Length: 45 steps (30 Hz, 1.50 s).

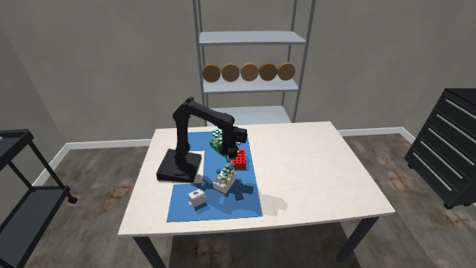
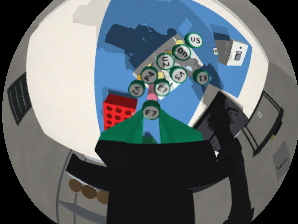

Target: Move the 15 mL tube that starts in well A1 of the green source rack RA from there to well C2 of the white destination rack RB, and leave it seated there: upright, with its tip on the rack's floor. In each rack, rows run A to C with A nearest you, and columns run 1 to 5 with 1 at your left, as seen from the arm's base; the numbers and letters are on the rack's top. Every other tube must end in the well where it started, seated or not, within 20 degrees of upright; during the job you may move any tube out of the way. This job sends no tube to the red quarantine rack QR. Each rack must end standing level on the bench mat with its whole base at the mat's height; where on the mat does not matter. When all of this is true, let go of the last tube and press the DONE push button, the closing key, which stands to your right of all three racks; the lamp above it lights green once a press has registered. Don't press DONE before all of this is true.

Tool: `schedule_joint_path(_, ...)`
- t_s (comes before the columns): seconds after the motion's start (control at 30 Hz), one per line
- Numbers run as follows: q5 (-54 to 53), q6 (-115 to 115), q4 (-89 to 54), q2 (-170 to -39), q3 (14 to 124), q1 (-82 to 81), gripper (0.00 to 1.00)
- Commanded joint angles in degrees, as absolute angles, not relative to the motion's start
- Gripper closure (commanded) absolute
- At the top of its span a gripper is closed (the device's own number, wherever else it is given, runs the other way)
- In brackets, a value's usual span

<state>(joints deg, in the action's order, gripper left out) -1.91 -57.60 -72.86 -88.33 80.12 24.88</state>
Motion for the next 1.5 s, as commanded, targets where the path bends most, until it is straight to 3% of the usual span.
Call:
schedule_joint_path(0.0, -1.8, -57.6, -72.6, -87.8, 80.2, 25.0, 1.00)
schedule_joint_path(1.47, -1.8, -57.3, -68.2, -87.6, 75.6, 25.3, 1.00)
